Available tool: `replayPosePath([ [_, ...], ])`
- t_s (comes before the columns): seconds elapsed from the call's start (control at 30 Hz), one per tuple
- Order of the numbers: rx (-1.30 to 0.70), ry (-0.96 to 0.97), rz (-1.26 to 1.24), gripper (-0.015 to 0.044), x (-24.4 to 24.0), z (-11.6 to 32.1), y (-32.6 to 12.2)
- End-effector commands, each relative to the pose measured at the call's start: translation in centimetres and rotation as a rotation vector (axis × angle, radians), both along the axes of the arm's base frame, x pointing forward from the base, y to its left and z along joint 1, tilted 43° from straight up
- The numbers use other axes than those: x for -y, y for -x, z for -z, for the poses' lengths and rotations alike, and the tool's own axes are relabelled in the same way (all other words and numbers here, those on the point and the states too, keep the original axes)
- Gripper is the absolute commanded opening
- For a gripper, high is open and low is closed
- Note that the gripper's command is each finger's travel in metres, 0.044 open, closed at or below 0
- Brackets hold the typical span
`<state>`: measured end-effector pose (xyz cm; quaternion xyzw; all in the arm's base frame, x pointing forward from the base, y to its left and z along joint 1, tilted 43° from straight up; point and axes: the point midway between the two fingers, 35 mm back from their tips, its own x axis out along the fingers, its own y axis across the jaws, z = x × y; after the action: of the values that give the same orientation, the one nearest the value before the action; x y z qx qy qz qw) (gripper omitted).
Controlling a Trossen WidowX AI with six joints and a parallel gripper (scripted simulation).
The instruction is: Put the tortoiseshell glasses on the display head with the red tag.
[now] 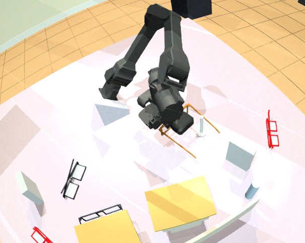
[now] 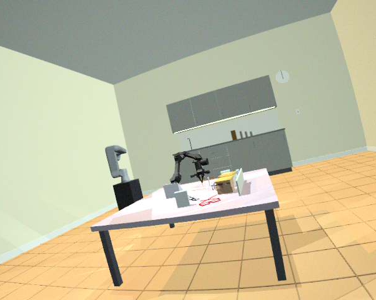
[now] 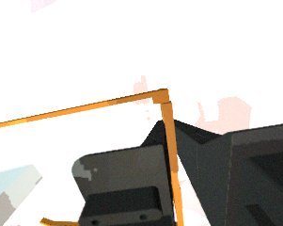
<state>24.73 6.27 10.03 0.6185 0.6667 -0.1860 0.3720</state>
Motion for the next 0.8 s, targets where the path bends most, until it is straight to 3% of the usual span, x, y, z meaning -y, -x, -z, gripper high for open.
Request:
replayPosePath([
  [0.0, -0.004, 0.004, -0.003, 0.0000, 0.28, 0.42, 0.03],
  [0.77, -0.004, 0.004, -0.003, 0.0000, 0.42, 0.55, 0.03],
])
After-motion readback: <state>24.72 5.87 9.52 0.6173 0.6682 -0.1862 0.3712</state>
